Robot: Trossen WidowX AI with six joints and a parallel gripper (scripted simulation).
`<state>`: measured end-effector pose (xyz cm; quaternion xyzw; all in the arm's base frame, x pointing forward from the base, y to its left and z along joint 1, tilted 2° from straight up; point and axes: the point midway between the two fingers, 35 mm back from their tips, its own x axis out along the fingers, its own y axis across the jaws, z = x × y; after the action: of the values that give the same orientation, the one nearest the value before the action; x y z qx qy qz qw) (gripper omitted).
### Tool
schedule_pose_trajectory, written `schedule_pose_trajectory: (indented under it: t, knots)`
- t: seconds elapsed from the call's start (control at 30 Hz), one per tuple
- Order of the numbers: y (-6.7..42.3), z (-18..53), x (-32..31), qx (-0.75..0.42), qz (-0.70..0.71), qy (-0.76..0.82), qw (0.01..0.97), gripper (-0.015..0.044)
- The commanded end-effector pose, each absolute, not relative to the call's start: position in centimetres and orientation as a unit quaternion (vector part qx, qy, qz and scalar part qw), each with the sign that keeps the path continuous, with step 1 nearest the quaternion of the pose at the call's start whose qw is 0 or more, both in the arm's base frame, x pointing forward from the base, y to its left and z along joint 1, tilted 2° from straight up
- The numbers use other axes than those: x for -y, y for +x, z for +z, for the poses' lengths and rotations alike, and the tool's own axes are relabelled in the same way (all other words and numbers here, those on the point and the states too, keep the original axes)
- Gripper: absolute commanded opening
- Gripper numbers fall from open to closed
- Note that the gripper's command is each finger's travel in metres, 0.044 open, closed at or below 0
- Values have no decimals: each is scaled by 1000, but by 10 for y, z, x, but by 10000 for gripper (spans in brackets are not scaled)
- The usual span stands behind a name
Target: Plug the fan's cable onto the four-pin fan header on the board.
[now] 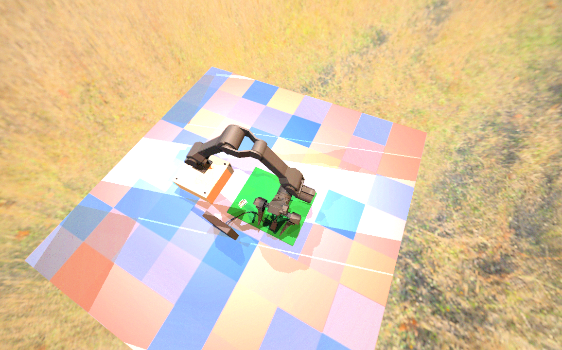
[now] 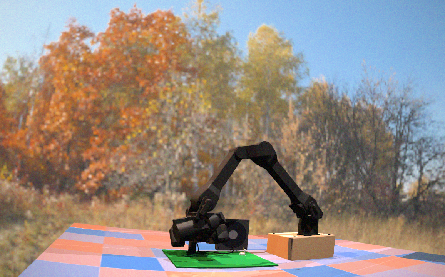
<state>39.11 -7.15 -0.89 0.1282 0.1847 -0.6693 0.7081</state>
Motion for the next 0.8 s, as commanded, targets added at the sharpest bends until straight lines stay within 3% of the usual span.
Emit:
schedule_pose_trajectory:
  t: [0.0,0.77]
  knots:
    - [394,-4,75,-215,-670,148,695,440]
    - [394,24,86,-385,-628,269,621,440]
